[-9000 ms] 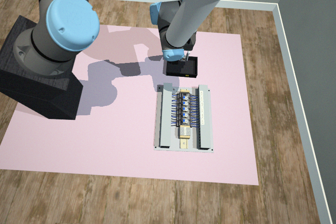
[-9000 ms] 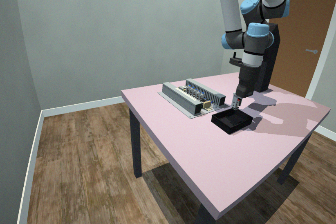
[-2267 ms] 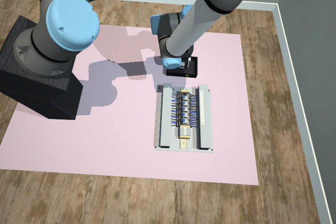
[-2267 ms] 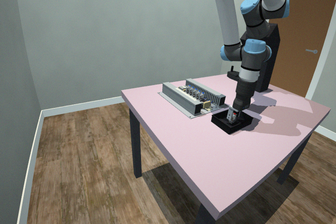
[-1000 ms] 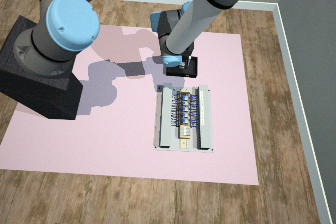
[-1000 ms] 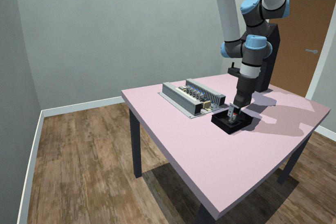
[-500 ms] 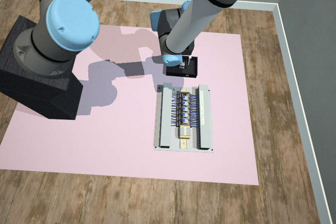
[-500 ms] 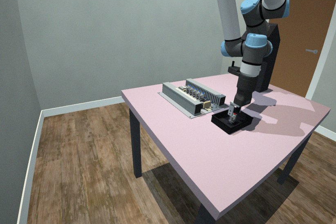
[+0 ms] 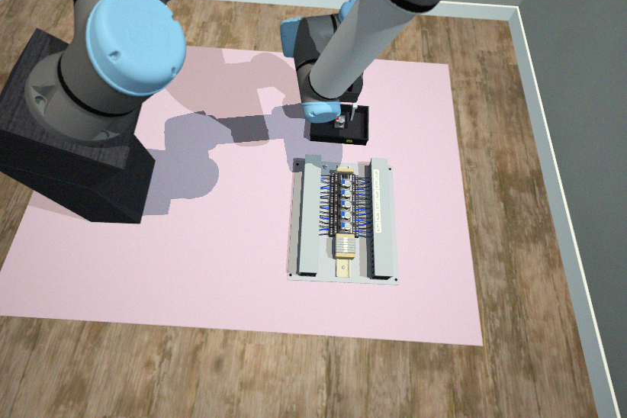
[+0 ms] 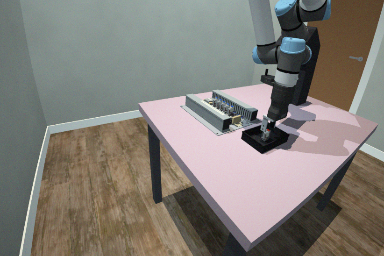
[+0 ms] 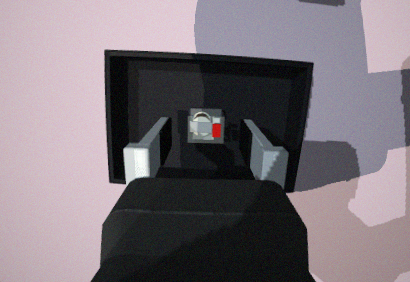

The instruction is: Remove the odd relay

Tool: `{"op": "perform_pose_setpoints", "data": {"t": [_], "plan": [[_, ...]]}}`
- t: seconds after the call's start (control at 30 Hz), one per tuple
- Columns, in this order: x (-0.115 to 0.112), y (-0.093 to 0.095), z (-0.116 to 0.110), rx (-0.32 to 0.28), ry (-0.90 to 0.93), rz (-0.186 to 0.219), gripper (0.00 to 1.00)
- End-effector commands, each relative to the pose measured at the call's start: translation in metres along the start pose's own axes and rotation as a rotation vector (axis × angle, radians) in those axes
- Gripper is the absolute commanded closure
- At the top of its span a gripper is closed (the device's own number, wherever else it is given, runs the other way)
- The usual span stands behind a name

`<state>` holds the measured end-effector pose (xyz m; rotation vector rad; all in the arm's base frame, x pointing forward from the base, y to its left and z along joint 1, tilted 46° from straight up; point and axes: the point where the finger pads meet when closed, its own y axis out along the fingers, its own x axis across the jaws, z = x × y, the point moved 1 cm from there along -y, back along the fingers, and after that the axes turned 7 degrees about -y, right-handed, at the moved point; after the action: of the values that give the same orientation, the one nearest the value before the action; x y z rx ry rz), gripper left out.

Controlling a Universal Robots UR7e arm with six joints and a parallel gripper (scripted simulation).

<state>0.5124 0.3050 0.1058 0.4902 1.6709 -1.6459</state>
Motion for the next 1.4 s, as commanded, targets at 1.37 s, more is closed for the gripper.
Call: {"op": "perform_pose_setpoints", "data": {"t": [1.37], "plan": [[0.0,-0.053,0.0,0.0,0.0,0.001,0.02]]}}
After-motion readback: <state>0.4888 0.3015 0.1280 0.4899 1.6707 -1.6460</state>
